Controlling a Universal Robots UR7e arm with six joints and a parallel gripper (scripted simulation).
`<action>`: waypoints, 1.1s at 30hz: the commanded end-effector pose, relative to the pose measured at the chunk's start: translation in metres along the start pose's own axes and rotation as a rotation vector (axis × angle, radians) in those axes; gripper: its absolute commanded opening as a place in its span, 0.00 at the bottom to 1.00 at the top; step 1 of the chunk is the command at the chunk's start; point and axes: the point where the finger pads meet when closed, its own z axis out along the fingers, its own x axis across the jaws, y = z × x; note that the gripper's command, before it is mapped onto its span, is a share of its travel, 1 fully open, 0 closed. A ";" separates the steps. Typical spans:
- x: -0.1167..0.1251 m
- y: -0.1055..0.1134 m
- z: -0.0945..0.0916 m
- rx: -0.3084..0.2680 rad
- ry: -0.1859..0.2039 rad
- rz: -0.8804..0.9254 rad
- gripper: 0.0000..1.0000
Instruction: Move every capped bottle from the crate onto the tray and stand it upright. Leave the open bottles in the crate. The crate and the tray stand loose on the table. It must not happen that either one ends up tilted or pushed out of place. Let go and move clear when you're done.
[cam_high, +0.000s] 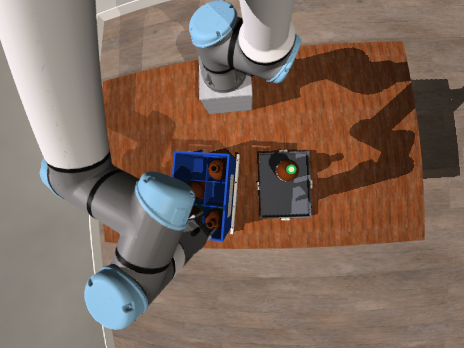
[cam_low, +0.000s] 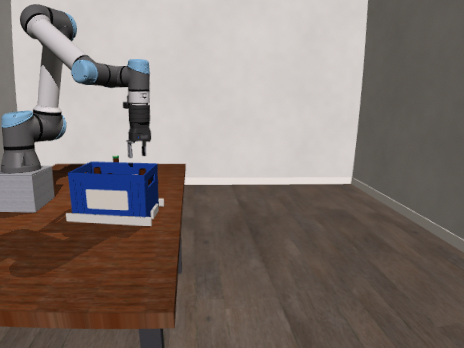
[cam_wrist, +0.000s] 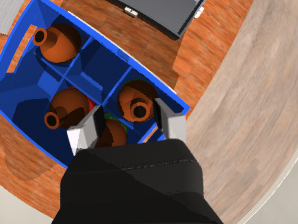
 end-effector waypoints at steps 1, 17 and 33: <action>-0.010 0.016 0.000 -0.001 0.001 0.000 1.00; -0.030 0.046 0.000 -0.001 0.001 0.000 1.00; -0.045 0.069 0.001 -0.001 0.001 0.000 1.00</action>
